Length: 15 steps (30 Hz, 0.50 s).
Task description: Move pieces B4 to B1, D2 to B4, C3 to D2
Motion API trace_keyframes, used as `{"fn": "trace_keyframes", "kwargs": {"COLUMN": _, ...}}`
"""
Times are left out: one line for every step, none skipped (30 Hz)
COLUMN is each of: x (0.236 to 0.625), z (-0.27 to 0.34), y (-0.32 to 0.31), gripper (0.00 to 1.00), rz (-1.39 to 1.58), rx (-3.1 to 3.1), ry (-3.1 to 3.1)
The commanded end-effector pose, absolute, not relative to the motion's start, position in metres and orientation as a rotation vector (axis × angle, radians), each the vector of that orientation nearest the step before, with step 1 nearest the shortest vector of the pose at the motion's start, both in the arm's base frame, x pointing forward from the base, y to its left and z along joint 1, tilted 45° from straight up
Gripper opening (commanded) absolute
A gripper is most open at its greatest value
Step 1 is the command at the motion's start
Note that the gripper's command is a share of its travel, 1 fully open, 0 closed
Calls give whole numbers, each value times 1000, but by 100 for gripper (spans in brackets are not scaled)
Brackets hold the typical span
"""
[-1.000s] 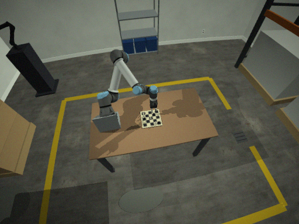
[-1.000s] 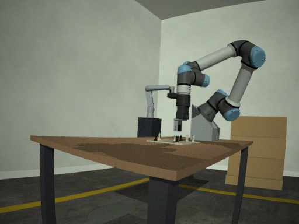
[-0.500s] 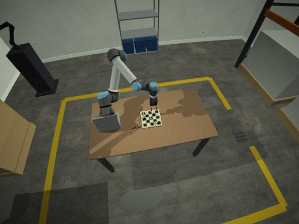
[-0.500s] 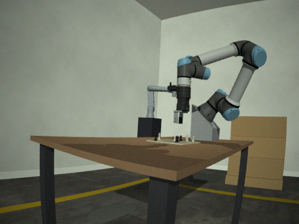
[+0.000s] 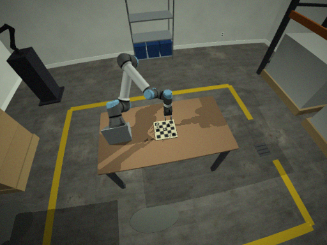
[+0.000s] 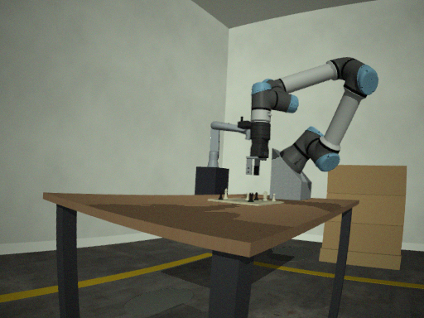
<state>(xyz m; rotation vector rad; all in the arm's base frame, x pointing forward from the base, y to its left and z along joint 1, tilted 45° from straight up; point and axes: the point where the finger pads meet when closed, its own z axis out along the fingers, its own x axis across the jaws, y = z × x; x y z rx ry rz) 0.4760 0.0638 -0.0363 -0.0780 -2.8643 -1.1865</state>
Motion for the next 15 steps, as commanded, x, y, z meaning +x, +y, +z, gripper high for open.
{"fn": "trace_keyframes", "kwargs": {"x": 476, "z": -36, "y": 63, "gripper": 100, "rz": -1186, "rx": -78, "ry": -2866}}
{"fn": "trace_keyframes", "kwargs": {"x": 476, "z": -36, "y": 63, "gripper": 100, "rz": -1186, "rx": -78, "ry": -2866}}
{"fn": "trace_keyframes", "kwargs": {"x": 476, "z": -36, "y": 63, "gripper": 100, "rz": -1186, "rx": -78, "ry": -2866}}
{"fn": "trace_keyframes", "kwargs": {"x": 476, "z": -36, "y": 63, "gripper": 100, "rz": -1186, "rx": -79, "ry": -2865}}
{"fn": "trace_keyframes", "kwargs": {"x": 476, "z": -36, "y": 63, "gripper": 100, "rz": -1186, "rx": -81, "ry": -2865}}
{"fn": "trace_keyframes", "kwargs": {"x": 476, "z": -36, "y": 63, "gripper": 100, "rz": -1186, "rx": -85, "ry": -2864}}
{"fn": "trace_keyframes", "kwargs": {"x": 476, "z": -36, "y": 63, "gripper": 100, "rz": -1185, "rx": -91, "ry": -2862}}
{"fn": "trace_keyframes", "kwargs": {"x": 476, "z": -36, "y": 63, "gripper": 100, "rz": -1184, "rx": -99, "ry": -2860}}
{"fn": "trace_keyframes", "kwargs": {"x": 476, "z": -36, "y": 63, "gripper": 100, "rz": -1184, "rx": -99, "ry": -2860}}
{"fn": "trace_keyframes", "kwargs": {"x": 476, "z": -36, "y": 63, "gripper": 100, "rz": -1184, "rx": -99, "ry": -2860}}
{"fn": "trace_keyframes", "kwargs": {"x": 476, "z": -37, "y": 63, "gripper": 100, "rz": -1182, "rx": -110, "ry": -2857}}
{"fn": "trace_keyframes", "kwargs": {"x": 475, "z": -37, "y": 62, "gripper": 100, "rz": -1181, "rx": -124, "ry": -2853}}
{"fn": "trace_keyframes", "kwargs": {"x": 475, "z": -37, "y": 62, "gripper": 100, "rz": -1178, "rx": -141, "ry": -2848}}
{"fn": "trace_keyframes", "kwargs": {"x": 474, "z": -38, "y": 62, "gripper": 100, "rz": -1176, "rx": -162, "ry": -2842}}
{"fn": "trace_keyframes", "kwargs": {"x": 474, "z": -38, "y": 61, "gripper": 100, "rz": -1172, "rx": -186, "ry": -2835}}
